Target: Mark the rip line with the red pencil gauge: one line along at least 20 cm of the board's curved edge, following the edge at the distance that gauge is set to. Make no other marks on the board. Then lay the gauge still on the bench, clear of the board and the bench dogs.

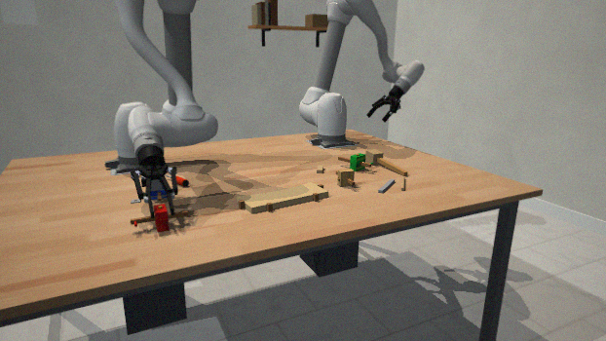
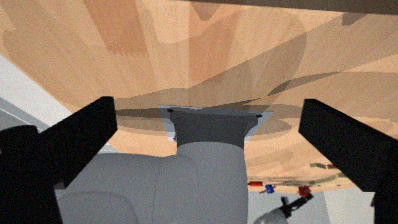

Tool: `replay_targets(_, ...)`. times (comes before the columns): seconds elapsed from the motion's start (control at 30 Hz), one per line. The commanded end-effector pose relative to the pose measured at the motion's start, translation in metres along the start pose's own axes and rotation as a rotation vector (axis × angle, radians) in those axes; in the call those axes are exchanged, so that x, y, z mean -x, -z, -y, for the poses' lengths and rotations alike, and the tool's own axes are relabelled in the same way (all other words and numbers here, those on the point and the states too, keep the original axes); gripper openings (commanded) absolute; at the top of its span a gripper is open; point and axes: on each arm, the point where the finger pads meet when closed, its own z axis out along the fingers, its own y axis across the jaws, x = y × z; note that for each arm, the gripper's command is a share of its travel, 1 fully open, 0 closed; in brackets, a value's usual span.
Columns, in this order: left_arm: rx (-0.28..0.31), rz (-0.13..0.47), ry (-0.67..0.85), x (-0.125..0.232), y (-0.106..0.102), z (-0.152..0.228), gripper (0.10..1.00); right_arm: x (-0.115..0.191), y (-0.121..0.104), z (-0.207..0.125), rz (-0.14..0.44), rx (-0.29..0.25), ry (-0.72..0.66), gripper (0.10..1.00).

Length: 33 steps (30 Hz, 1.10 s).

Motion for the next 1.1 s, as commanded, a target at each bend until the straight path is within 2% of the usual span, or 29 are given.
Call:
replay_targets(0.0, 0.000, 0.008, 0.002, 0.004, -0.002, 0.003, 1.000, -0.005, 0.001, 0.003, -0.005, -0.007, -0.003, 0.372)
replay_targets(0.5, 0.000, 0.008, 0.002, 0.004, -0.002, 0.003, 1.000, -0.001, 0.008, 0.003, -0.001, -0.007, -0.003, 0.372)
replay_targets(1.07, 0.000, 0.008, 0.002, 0.004, -0.002, 0.003, 1.000, 0.012, 0.052, 0.003, -0.001, -0.007, -0.003, 0.372)
